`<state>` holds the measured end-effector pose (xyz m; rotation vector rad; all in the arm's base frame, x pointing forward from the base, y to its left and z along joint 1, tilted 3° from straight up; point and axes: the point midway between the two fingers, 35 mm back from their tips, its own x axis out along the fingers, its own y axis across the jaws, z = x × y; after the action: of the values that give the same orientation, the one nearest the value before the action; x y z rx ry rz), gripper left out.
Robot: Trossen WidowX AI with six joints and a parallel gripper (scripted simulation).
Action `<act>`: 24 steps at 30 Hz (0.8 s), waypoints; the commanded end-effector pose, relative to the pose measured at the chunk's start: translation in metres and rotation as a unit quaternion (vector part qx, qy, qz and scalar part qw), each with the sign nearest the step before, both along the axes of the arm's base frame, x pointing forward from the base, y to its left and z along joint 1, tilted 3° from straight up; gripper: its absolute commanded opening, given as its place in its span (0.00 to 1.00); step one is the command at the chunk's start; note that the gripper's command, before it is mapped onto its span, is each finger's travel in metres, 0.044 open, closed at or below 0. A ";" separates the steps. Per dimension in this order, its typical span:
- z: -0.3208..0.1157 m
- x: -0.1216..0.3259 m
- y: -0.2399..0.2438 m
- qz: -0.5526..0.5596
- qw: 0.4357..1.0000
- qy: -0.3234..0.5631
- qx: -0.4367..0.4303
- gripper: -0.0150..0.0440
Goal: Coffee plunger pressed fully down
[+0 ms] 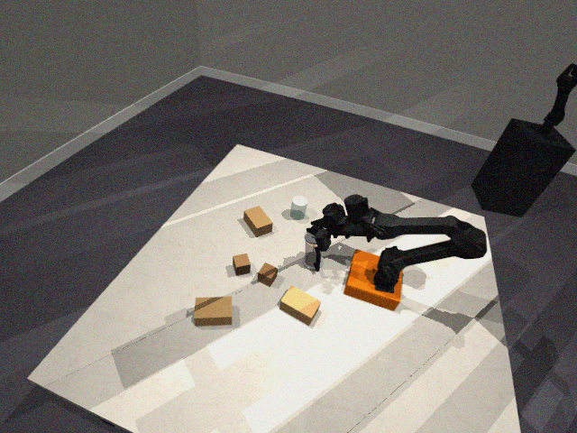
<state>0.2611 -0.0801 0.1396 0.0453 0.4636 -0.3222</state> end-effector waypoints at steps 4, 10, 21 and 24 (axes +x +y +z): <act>0.000 0.000 0.000 0.000 1.000 0.000 0.000 0.81; 0.000 0.000 0.000 0.000 1.000 0.000 0.000 1.00; 0.070 -0.040 0.015 -0.001 1.000 0.012 0.001 1.00; 0.075 -0.047 0.017 -0.001 1.000 0.013 0.001 1.00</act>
<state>0.2272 -0.0668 0.2046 0.0383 0.4788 -0.3213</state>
